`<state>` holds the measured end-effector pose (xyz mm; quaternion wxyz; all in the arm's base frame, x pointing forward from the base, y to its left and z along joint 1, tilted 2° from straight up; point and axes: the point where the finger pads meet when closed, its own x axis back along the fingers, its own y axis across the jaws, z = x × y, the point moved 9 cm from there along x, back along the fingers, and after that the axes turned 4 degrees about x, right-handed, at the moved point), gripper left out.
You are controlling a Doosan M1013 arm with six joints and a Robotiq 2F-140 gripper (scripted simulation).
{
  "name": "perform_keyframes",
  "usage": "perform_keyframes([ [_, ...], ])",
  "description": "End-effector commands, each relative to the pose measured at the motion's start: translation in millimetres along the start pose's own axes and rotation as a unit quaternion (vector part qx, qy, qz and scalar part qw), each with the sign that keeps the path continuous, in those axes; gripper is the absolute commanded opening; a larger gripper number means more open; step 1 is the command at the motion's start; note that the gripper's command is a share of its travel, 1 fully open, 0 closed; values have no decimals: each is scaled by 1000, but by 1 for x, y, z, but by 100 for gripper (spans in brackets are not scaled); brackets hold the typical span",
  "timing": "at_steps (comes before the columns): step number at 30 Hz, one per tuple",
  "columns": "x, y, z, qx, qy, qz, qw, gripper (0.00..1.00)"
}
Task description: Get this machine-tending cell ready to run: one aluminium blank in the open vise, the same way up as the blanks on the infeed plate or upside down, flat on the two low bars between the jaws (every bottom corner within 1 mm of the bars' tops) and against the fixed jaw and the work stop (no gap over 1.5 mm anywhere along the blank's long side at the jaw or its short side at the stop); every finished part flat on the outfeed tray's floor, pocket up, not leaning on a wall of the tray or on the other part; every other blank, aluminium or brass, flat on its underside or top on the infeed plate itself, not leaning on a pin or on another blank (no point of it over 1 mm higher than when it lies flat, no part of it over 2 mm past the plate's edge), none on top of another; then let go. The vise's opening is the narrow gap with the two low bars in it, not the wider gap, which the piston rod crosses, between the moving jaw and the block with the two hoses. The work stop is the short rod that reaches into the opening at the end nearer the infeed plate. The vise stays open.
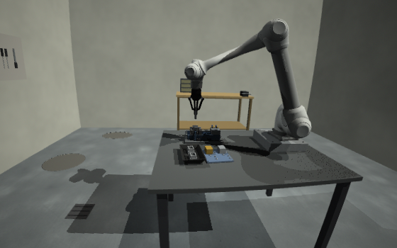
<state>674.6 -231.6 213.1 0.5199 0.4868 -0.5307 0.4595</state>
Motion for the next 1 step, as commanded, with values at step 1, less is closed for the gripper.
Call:
perform_keyframes([
  [1, 3, 1, 2, -1, 2, 0, 1000, 0],
])
